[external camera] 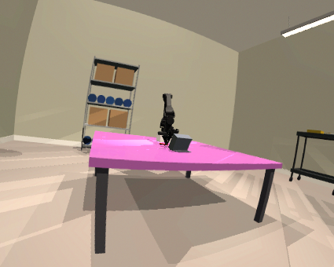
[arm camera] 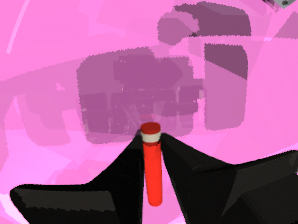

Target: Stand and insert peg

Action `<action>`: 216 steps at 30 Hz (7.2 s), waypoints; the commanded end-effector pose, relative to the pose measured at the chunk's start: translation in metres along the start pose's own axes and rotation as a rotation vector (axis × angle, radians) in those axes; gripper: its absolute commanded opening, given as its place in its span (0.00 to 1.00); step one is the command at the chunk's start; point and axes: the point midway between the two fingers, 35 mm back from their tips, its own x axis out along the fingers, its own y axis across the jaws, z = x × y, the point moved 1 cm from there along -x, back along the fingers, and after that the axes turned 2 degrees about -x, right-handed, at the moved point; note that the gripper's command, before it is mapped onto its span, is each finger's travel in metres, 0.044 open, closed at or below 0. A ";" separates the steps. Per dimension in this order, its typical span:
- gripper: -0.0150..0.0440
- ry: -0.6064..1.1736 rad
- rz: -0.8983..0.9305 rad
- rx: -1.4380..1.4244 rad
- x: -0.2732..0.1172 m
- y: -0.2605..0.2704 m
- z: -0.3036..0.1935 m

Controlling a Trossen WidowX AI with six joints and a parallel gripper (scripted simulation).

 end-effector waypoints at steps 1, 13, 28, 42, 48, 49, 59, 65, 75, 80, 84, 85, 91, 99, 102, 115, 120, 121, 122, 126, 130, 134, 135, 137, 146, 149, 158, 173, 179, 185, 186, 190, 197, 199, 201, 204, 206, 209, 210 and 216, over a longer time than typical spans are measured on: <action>0.34 -0.044 0.004 -0.005 -0.002 0.002 -0.004; 0.34 -0.147 0.000 -0.005 -0.009 0.002 -0.009; 0.34 -0.275 -0.004 -0.005 -0.016 0.002 -0.017; 0.34 -0.395 -0.008 -0.005 -0.022 0.002 -0.026; 0.34 -0.446 -0.010 -0.005 -0.024 0.002 -0.029; 0.34 -0.454 -0.010 -0.005 -0.025 0.002 -0.030; 0.34 -0.540 -0.013 -0.005 -0.028 0.002 -0.037; 0.34 -0.591 -0.015 -0.005 -0.029 0.003 -0.041; 0.34 -0.676 -0.017 -0.005 -0.032 0.003 -0.048; 0.34 -0.719 -0.019 -0.005 -0.033 0.003 -0.051; 0.34 -0.753 -0.020 -0.005 -0.033 0.003 -0.054; 0.34 -0.762 -0.020 -0.005 -0.033 0.003 -0.055; 0.34 -0.813 -0.022 -0.005 -0.034 0.003 -0.059; 0.34 -0.882 -0.024 -0.005 -0.035 0.004 -0.065; 0.34 -0.907 -0.024 -0.005 -0.035 0.004 -0.067; 0.34 -1.019 -0.028 -0.005 -0.035 0.004 -0.077; 0.34 -1.062 -0.029 -0.005 -0.034 0.004 -0.081; 0.34 -1.070 -0.029 -0.005 -0.034 0.005 -0.082; 0.34 -1.079 -0.029 -0.005 -0.034 0.005 -0.082; 0.34 -1.113 -0.030 -0.005 -0.034 0.005 -0.085; 0.34 -1.147 -0.031 -0.004 -0.033 0.005 -0.088; 0.34 -1.182 -0.033 -0.004 -0.033 0.005 -0.091; 0.34 -1.190 -0.033 -0.004 -0.033 0.005 -0.092; 0.34 -1.208 -0.033 -0.004 -0.032 0.005 -0.093; 0.34 -1.285 -0.036 -0.004 -0.030 0.006 -0.099; 0.34 -1.262 -0.034 -0.004 -0.031 0.006 -0.098; 0.34 -1.245 -0.035 -0.004 -0.033 0.006 -0.103; 0.34 -1.251 -0.025 0.009 -0.028 0.007 -0.102; 0.34 -1.251 -0.024 0.010 -0.027 0.008 -0.102; 0.34 -1.254 -0.021 0.017 -0.027 0.008 -0.104; 0.34 -1.255 -0.020 0.018 -0.027 0.008 -0.104; 0.34 -1.257 -0.019 0.022 -0.026 0.009 -0.105; 0.34 -1.264 -0.019 0.027 -0.026 0.009 -0.107; 0.34 -1.266 -0.019 0.029 -0.026 0.009 -0.107; 0.34 -1.268 -0.019 0.030 -0.026 0.009 -0.108; 0.34 -1.271 -0.020 0.033 -0.026 0.009 -0.108; 0.34 -1.273 -0.020 0.034 -0.026 0.009 -0.109; 0.34 -1.276 -0.021 0.037 -0.026 0.010 -0.109; 0.34 -1.277 -0.021 0.037 -0.026 0.010 -0.109; 0.34 -1.283 -0.022 0.042 -0.025 0.010 -0.111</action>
